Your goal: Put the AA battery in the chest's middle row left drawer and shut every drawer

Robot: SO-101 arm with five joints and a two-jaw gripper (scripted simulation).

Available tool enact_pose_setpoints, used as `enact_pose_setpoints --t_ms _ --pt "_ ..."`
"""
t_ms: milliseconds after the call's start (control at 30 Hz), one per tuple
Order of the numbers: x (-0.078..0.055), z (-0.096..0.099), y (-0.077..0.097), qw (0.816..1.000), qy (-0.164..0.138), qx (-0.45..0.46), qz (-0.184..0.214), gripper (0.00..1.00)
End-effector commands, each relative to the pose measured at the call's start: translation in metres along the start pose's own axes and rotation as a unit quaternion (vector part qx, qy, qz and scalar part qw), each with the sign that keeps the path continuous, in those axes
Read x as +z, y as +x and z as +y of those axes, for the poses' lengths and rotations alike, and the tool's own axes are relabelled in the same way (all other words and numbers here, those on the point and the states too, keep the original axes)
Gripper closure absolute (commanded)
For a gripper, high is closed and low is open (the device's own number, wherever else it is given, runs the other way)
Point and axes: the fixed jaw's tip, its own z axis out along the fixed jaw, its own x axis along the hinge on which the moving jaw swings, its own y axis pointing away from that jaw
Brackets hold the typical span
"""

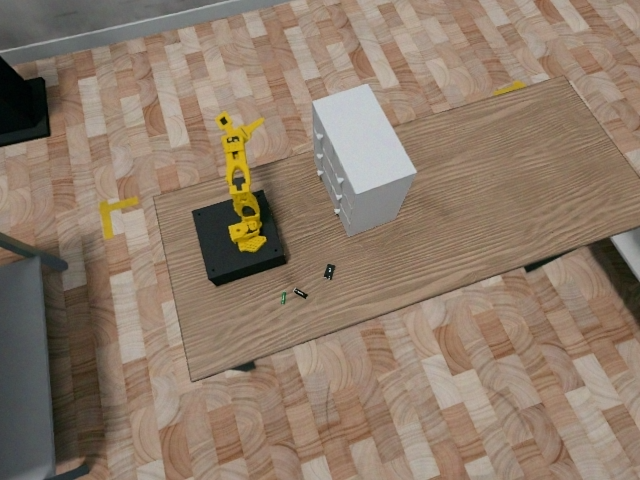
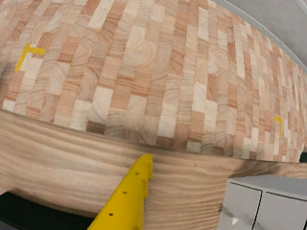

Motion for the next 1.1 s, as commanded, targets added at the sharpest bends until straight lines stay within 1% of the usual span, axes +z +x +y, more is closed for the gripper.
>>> enact_pose_setpoints --t_ms 0,567,600,833,1067 --pt "-0.001 0.000 -0.001 1.000 0.001 0.000 -0.002 0.00" --pt "-0.001 0.000 -0.001 1.000 0.001 0.000 -0.002 0.00" --pt "-0.003 -0.006 0.005 1.000 0.008 0.014 0.003 0.50" --pt "-0.021 -0.040 0.046 0.991 0.056 0.113 0.041 0.50" --pt "-0.040 -0.062 0.090 0.969 0.104 0.212 0.074 0.50"
